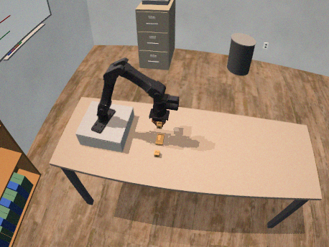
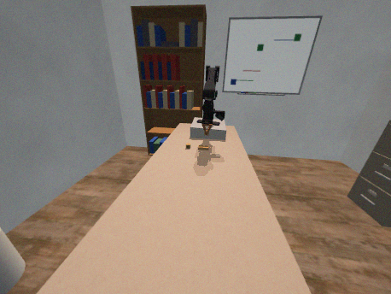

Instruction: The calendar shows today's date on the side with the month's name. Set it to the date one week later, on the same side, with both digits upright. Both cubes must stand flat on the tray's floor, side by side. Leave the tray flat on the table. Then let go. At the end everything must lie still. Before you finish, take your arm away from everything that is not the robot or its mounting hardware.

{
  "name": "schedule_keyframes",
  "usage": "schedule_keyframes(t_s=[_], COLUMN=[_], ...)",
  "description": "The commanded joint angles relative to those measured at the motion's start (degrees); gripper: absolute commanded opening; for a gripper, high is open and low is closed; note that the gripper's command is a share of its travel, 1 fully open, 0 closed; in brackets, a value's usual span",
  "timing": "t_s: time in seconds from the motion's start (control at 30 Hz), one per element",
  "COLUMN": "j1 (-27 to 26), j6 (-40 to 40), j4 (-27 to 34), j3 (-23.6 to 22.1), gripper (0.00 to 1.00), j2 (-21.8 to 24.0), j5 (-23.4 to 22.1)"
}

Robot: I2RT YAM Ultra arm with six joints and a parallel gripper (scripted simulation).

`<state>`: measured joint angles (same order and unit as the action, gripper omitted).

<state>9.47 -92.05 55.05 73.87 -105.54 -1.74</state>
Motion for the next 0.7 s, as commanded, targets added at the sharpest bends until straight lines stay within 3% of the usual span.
schedule_keyframes(t_s=[0.0,0.67], j1=[0.02,0.26], j6=[-0.04,0.20], j4=[-0.53,-11.49], j3=[0.03,-5.56], gripper=[0.26,0.26], j2=[0.28,-5.08], j5=[-0.39,-0.37])
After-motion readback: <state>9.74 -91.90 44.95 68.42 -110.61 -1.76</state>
